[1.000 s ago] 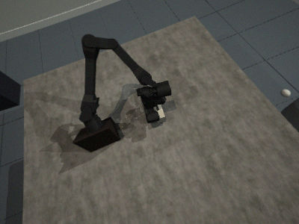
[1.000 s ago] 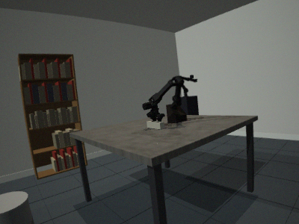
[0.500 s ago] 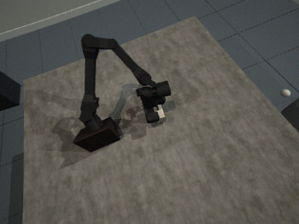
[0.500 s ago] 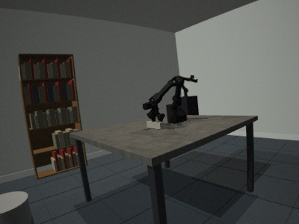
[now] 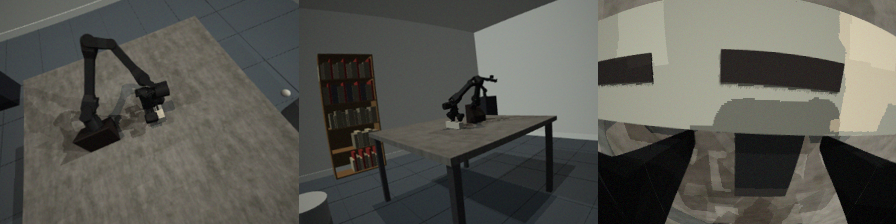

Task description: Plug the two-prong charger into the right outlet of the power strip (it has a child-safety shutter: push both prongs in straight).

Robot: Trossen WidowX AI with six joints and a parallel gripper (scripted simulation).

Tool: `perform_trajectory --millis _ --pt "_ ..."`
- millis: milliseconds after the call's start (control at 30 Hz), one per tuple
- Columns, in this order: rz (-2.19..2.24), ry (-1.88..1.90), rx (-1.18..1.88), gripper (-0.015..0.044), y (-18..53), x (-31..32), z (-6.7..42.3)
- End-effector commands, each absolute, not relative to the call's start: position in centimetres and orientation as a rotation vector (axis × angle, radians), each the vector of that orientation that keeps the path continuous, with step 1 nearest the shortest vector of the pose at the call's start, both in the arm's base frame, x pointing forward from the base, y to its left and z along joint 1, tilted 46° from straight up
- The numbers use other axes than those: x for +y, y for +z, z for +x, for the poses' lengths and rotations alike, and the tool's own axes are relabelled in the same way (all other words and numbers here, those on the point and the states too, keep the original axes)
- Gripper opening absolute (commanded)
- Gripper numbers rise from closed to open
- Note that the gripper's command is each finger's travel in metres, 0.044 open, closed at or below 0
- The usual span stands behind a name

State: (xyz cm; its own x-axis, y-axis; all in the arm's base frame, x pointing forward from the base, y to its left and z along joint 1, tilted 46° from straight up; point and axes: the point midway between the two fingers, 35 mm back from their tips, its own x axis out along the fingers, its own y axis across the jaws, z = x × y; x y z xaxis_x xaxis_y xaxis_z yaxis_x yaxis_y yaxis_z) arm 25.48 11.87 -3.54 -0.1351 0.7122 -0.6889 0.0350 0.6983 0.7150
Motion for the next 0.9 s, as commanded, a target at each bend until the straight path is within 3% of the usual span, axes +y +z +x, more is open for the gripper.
perform_trajectory --millis 0,867 --pt "0.617 0.649 1.617 0.044 -3.5 11.8 25.2" --pt "0.615 0.649 1.612 0.044 -3.3 11.8 23.5"
